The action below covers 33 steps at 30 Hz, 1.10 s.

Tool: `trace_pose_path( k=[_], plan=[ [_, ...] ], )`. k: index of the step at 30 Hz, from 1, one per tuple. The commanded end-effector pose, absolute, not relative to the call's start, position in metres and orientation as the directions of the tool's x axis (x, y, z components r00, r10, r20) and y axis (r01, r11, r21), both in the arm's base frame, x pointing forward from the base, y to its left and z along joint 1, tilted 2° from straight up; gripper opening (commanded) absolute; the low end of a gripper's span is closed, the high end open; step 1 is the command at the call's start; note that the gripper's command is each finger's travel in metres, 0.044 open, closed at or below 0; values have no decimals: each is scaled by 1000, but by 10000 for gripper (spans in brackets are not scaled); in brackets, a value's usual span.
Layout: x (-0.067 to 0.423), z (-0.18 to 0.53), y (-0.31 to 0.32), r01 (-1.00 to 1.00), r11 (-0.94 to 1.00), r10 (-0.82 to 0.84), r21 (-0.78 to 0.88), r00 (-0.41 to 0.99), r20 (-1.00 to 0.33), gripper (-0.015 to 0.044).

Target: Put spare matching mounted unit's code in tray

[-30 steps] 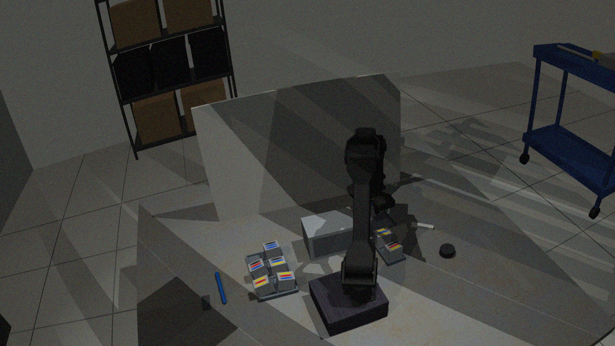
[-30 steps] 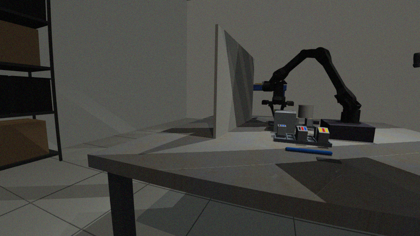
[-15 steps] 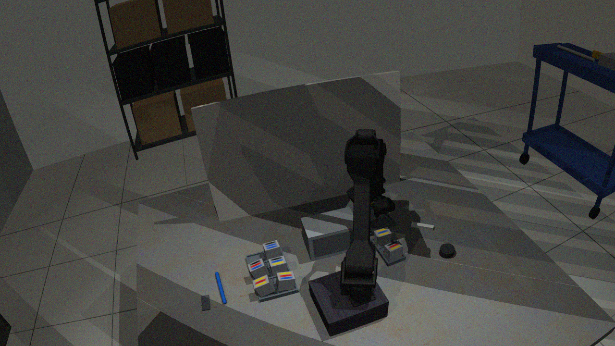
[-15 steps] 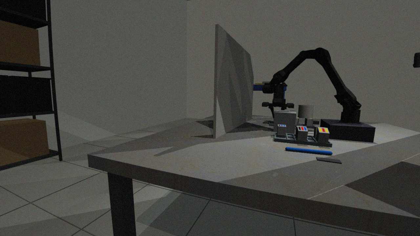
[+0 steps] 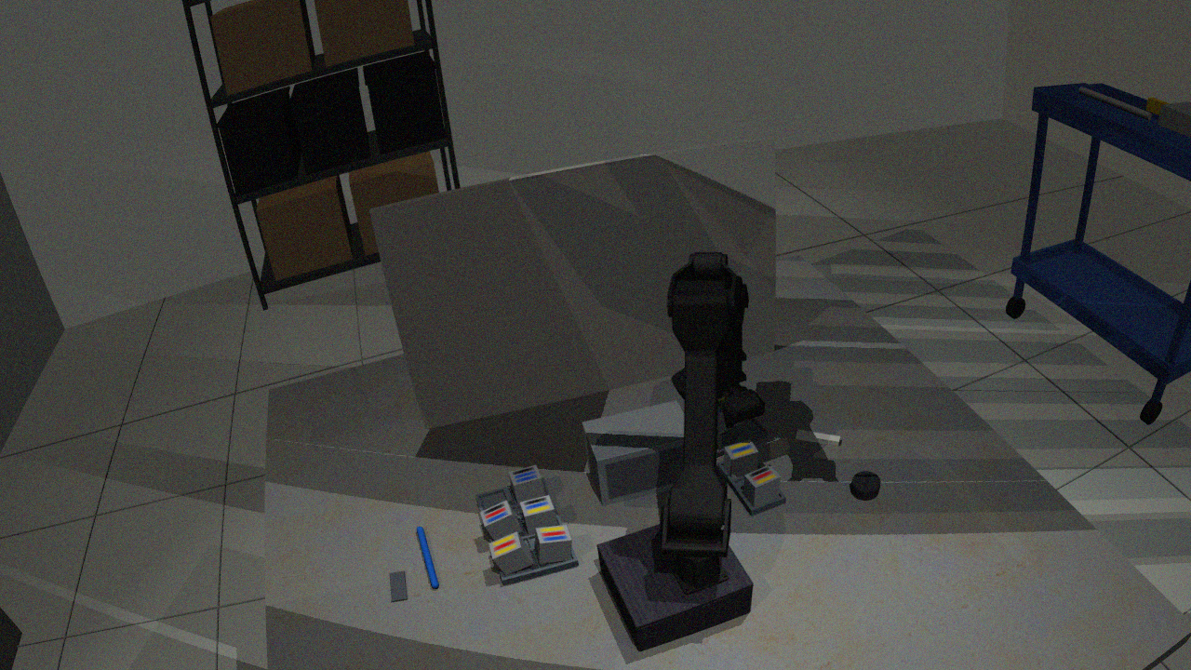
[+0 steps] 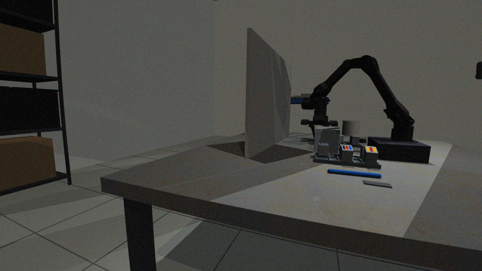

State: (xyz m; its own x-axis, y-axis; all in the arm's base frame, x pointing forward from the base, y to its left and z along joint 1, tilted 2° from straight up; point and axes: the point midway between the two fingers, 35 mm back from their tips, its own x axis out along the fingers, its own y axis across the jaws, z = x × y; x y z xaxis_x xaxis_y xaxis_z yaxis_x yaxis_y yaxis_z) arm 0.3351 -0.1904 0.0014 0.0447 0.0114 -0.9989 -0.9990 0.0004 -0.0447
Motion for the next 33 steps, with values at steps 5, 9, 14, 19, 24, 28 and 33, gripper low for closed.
trace_pose_path(
  k=[5, 9, 14, 19, 24, 28, 33],
  plan=[
    [335, 0, -190, -999, 0, 12, -43, 43, -999, 79],
    [335, 0, -190, -999, 0, 12, -43, 43, -999, 184],
    [335, 0, -190, -999, 0, 12, -43, 43, -999, 315],
    [335, 0, -190, -999, 0, 12, -43, 43, -999, 440],
    [335, 63, -193, -999, 3, 15, -40, 40, -999, 440],
    [329, 108, -191, -999, 4, 17, -38, 38, -999, 440],
    [329, 108, -191, -999, 4, 17, -38, 38, -999, 440]
  ],
)
